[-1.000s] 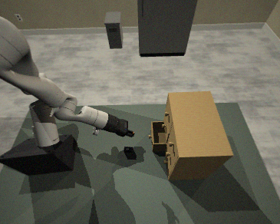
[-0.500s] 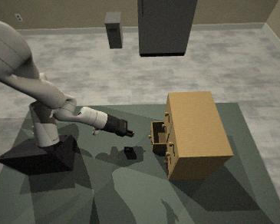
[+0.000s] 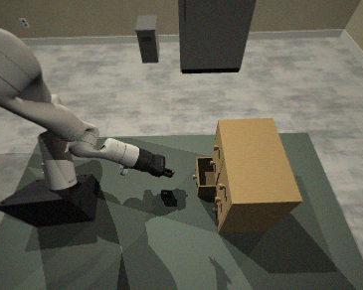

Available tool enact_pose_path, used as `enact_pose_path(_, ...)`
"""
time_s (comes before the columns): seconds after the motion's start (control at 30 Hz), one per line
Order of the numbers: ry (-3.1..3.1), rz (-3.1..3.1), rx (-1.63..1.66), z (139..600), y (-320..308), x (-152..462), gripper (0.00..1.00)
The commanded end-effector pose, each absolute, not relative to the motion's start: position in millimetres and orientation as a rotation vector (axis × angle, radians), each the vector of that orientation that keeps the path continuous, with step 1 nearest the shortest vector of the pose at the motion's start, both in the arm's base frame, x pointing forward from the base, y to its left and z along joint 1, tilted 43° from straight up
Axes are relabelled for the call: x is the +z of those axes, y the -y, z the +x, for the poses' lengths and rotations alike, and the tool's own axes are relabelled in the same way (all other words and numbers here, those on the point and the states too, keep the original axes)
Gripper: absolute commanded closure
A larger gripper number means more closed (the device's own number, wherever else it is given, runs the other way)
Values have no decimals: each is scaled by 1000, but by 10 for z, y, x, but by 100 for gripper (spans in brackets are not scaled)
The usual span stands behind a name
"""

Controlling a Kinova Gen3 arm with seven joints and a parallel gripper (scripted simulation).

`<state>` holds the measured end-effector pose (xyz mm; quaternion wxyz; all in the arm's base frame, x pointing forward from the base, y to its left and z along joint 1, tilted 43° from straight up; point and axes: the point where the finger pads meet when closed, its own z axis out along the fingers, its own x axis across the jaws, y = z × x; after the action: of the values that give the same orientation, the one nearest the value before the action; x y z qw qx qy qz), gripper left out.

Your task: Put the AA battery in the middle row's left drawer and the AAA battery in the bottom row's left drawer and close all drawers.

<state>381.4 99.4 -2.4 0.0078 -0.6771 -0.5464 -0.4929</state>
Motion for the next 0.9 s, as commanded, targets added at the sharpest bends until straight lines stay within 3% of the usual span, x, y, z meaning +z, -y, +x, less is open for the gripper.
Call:
enact_pose_path(0.0,1709,-2117,-1542,3824,-990,-21,76)
enact_pose_path(0.87,1709,-2117,-1542,4371,-1079,-51,76)
